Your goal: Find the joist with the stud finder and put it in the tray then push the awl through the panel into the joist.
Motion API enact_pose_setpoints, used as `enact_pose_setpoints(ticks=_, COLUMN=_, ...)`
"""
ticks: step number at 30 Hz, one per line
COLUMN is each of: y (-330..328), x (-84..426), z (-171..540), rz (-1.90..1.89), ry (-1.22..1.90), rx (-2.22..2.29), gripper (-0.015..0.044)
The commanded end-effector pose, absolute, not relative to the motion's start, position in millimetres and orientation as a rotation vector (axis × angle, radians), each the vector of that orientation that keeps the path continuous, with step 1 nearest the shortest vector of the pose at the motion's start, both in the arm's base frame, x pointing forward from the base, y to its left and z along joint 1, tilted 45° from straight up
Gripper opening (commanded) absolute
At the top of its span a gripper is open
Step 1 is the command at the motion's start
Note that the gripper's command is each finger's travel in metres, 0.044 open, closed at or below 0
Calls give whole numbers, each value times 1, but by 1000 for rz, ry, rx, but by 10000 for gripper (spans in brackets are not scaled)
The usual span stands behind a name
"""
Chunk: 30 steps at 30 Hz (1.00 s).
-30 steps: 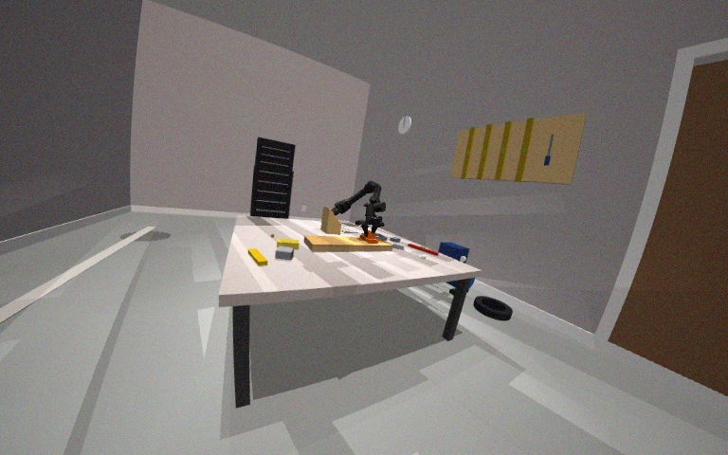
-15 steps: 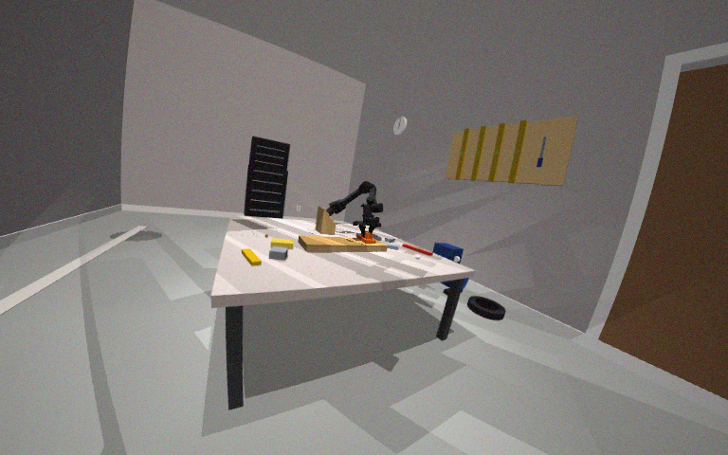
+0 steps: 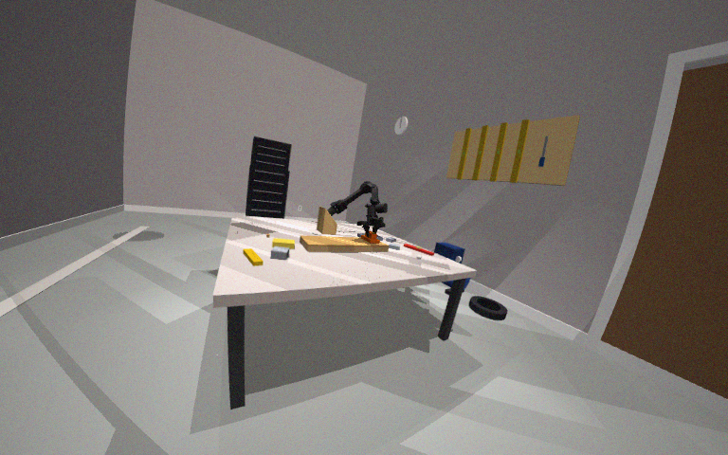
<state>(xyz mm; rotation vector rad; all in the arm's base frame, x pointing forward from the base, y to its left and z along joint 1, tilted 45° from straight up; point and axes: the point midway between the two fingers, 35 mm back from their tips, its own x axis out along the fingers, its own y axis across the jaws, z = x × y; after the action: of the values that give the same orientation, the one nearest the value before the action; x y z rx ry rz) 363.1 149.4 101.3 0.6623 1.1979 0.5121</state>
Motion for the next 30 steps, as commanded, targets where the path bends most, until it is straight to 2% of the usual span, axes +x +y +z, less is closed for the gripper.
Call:
enact_pose_setpoints(ticks=1, y=159, x=362, z=110, rz=528, ry=1194, rx=659, gripper=0)
enact_pose_setpoints(ticks=30, y=162, x=362, z=113, rz=528, ry=1194, rx=659, gripper=0)
